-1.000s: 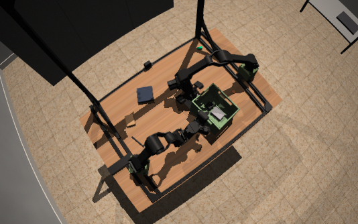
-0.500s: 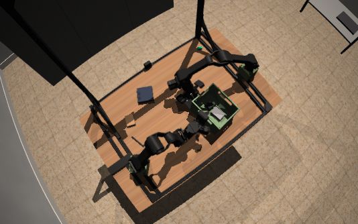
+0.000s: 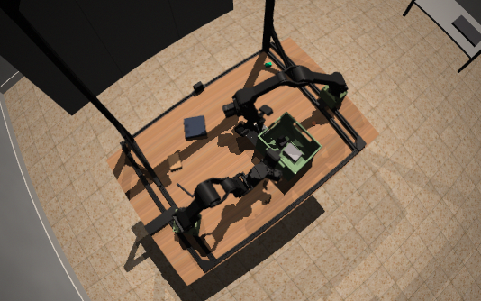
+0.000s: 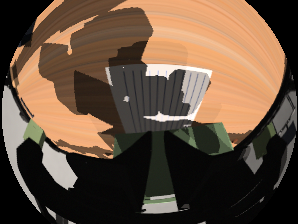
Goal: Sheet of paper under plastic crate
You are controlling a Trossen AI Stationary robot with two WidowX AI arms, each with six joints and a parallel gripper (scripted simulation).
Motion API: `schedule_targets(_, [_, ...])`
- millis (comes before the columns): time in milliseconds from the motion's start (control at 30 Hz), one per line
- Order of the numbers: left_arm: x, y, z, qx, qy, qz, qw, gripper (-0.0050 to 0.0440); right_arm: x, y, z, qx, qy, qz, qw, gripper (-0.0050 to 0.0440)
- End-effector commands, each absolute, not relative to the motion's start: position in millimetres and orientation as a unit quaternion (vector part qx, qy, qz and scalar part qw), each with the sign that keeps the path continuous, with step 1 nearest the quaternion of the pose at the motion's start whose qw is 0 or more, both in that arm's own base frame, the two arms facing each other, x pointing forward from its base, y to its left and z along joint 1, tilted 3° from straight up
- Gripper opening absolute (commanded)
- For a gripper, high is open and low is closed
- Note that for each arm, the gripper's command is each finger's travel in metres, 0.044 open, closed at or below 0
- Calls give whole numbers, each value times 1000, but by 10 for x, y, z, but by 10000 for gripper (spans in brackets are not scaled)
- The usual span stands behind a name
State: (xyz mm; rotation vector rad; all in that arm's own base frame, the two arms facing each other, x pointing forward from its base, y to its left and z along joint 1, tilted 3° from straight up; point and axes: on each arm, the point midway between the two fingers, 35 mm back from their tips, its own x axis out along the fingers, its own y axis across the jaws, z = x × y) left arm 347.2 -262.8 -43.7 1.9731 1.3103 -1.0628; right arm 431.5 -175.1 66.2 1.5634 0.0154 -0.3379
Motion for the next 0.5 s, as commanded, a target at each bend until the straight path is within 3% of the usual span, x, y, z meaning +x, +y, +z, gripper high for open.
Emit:
schedule_targets(0, [3421, -2748, -464, 731, 486, -396, 268, 60, 4366, -1767, 930, 696, -19, -126, 706, 0])
schedule_targets(467, [3269, -3057, -483, 732, 487, -396, 265, 60, 4366, -1767, 930, 696, -19, -126, 706, 0])
